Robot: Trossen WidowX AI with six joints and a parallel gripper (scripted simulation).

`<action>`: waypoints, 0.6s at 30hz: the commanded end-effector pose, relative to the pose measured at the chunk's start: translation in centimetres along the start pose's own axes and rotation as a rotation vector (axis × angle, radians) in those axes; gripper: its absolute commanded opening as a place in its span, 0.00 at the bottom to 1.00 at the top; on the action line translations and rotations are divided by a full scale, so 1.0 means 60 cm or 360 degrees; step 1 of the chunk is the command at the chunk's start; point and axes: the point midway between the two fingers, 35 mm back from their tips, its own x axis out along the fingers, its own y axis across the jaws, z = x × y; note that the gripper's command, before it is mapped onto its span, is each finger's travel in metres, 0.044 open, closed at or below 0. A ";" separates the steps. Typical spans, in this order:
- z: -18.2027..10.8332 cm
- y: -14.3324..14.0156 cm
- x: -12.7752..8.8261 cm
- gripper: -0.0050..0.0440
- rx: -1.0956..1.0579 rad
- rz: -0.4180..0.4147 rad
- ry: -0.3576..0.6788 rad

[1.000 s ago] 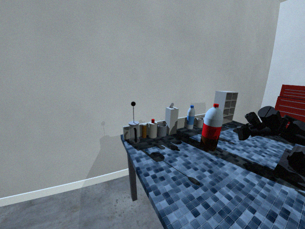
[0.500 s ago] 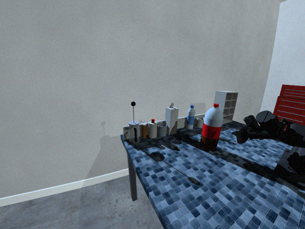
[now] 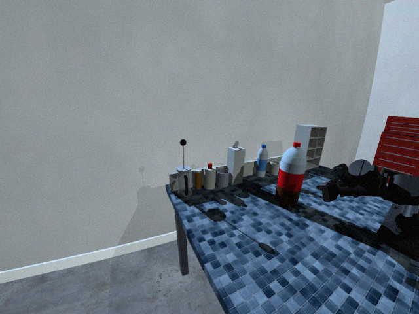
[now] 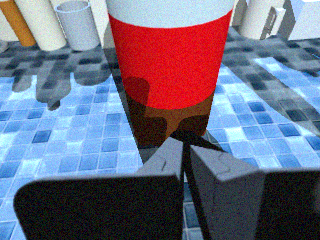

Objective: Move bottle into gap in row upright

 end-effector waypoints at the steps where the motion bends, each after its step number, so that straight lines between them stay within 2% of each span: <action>1: -0.013 -0.003 0.007 0.00 0.0012 -0.0008 0.0006; 18: -0.052 -0.002 0.021 0.00 0.0012 -0.0003 0.0001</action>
